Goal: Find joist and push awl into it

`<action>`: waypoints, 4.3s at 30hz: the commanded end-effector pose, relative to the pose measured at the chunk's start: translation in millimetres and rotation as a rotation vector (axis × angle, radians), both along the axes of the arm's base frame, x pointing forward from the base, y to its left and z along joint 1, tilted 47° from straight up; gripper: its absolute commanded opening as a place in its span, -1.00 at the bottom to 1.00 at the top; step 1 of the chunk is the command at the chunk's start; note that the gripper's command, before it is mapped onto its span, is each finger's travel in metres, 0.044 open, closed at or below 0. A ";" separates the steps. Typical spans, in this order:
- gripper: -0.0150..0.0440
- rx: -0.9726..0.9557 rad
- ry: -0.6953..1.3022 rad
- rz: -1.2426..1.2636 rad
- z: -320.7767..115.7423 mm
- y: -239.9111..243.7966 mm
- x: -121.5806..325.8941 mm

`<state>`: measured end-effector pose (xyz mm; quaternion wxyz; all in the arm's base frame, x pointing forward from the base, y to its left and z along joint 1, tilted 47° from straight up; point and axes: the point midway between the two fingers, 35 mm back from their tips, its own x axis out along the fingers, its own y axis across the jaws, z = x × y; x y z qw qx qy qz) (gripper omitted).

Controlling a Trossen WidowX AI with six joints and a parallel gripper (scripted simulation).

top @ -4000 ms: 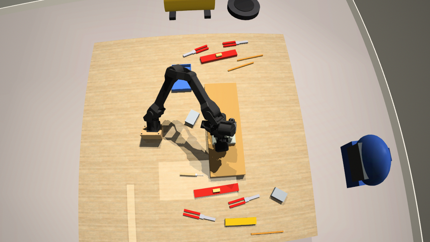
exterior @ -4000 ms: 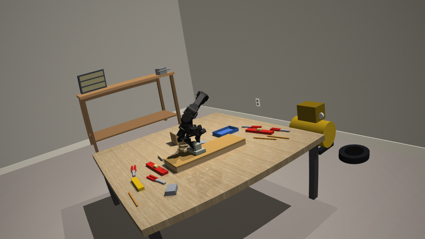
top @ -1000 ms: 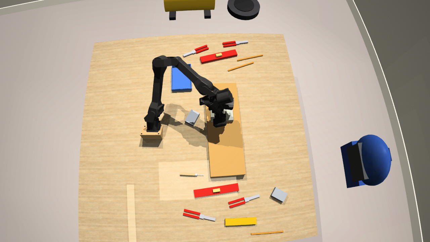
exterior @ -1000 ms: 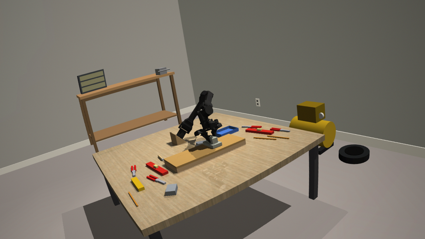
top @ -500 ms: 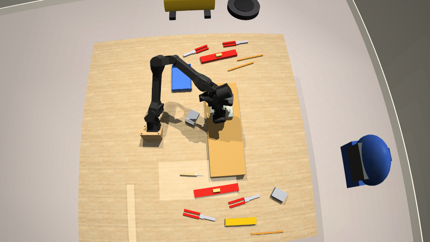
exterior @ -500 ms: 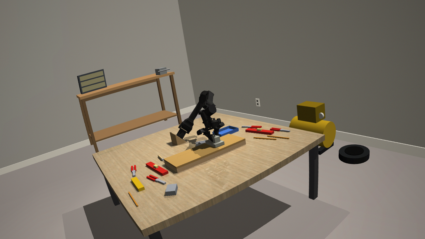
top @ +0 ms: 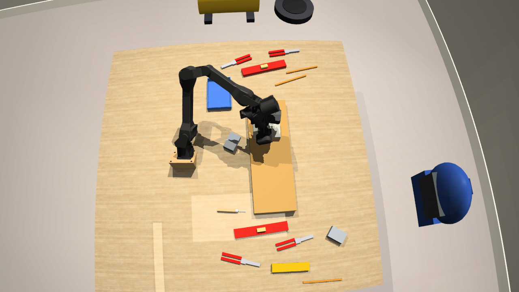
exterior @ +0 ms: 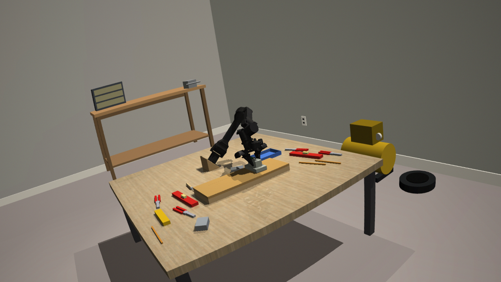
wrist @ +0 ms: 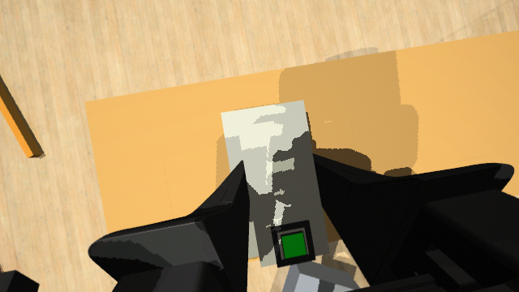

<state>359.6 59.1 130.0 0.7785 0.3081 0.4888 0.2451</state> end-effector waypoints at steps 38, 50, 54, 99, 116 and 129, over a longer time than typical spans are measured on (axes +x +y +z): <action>-0.49 0.019 -0.019 0.027 51.1 48.4 -6.9; -0.49 0.019 -0.020 0.027 63.6 59.7 -8.8; -0.49 0.020 -0.020 0.027 67.7 63.5 -9.4; -0.49 0.020 -0.020 0.027 71.6 67.0 -10.0; -0.49 0.020 -0.020 0.027 71.6 67.0 -10.0; -0.49 0.020 -0.020 0.027 71.6 67.0 -10.0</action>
